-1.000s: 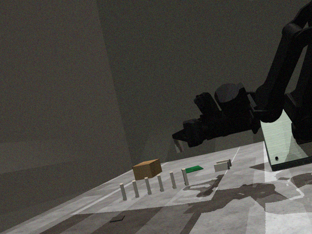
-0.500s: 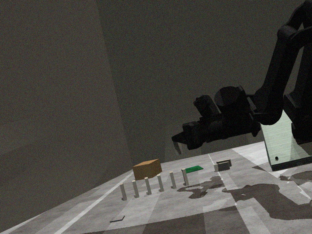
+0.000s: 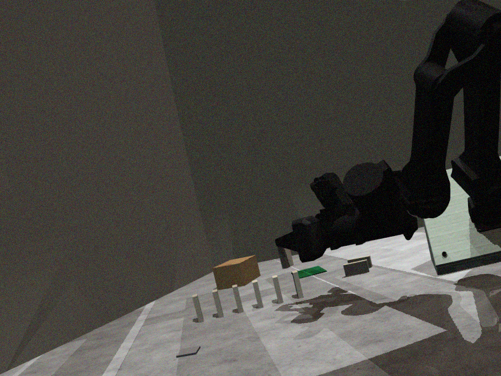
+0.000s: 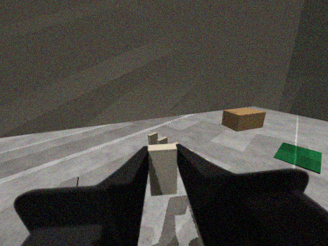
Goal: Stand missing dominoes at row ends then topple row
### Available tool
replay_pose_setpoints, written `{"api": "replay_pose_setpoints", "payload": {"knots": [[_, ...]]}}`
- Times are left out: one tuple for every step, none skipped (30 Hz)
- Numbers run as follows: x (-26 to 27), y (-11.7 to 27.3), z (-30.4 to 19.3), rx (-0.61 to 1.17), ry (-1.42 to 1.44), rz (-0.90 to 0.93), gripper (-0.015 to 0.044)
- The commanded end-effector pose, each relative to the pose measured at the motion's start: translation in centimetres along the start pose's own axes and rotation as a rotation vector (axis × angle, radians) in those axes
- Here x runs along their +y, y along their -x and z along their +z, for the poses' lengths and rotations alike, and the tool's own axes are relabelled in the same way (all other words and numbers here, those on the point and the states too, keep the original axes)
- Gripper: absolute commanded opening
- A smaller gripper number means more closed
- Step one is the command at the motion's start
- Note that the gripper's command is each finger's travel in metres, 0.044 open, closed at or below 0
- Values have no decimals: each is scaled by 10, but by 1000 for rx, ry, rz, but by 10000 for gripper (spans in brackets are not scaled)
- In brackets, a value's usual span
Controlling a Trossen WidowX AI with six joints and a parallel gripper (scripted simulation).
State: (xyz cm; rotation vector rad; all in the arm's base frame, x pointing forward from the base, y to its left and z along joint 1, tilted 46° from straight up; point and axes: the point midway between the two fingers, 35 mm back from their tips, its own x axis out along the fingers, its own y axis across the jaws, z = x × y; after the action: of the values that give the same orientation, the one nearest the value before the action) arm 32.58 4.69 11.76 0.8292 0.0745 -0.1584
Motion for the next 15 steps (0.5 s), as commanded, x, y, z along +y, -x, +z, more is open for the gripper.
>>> {"api": "replay_pose_setpoints", "payload": {"knots": [[-1, -2, -8, -6, -8, -6, 107], [-1, -2, -11, -6, -9, -7, 107], [-1, -2, -13, -6, -11, -7, 107], [-1, -2, -15, -6, -12, -7, 107], [-1, -2, -18, -6, -13, -7, 107], [-1, -2, -20, -6, -14, -8, 107], [-1, -2, -22, -6, -15, -8, 107], [-1, -2, -24, -6, -16, -8, 107], [-1, -2, -27, -6, -17, -8, 107], [-1, -2, -29, -6, -18, -8, 107], [-2, -2, -31, -6, -19, -9, 107], [-2, -2, -34, -6, -20, -9, 107], [-2, -1, -36, -6, -22, -9, 107], [-2, -1, -38, -6, -23, -9, 107], [-2, -1, -41, -6, -24, -9, 107]]}}
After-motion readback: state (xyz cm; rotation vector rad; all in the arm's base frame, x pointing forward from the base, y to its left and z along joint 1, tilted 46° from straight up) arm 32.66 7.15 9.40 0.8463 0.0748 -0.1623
